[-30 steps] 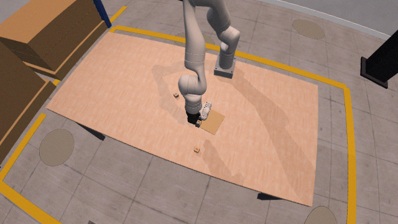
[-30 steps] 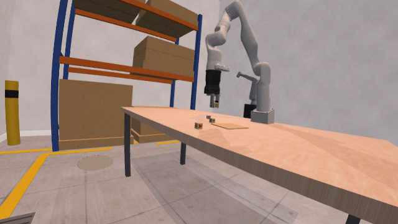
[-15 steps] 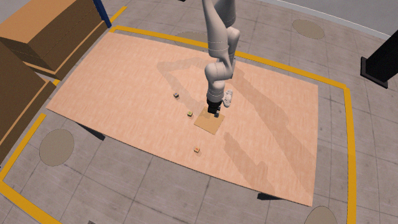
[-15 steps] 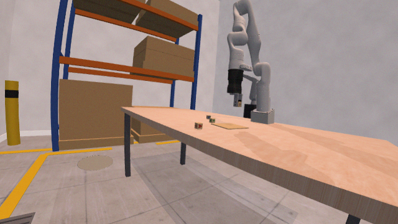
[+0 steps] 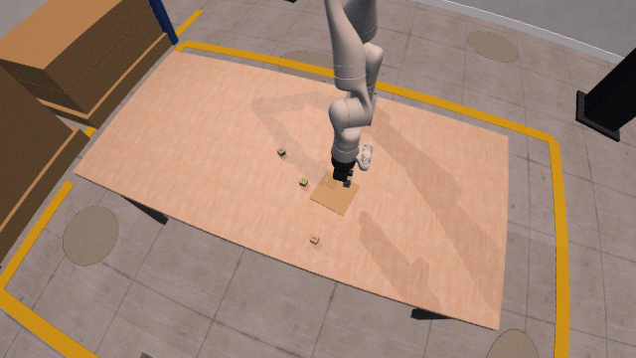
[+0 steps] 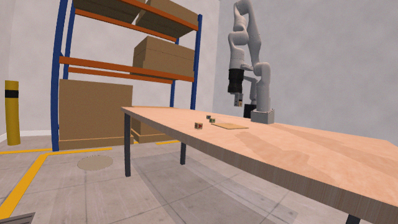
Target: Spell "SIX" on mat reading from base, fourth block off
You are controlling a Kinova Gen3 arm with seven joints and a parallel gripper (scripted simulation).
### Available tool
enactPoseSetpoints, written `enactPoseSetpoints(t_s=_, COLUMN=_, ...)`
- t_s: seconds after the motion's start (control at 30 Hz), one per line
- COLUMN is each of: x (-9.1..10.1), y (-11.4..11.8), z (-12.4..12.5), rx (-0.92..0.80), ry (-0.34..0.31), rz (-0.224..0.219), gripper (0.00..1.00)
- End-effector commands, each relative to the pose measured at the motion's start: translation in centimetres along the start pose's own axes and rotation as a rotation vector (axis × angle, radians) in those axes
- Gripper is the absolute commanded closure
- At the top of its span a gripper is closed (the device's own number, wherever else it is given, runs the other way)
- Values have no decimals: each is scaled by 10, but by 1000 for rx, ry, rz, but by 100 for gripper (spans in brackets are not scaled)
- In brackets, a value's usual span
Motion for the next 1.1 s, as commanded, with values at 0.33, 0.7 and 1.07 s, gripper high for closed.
enactPoseSetpoints(t_s=0.33, x=-20, y=0, z=0, rx=0, ry=0, rz=-1, gripper=51)
enactPoseSetpoints(t_s=0.7, x=-71, y=0, z=0, rx=0, ry=0, rz=-1, gripper=51)
enactPoseSetpoints(t_s=1.07, x=-95, y=0, z=1, rx=0, ry=0, rz=-1, gripper=51)
Point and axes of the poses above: the point where the finger pads meet when closed, its own x axis back along the fingers, its own y axis across the jaws, z = x × y, the point moved 6 cm from there along x, back along the fingers
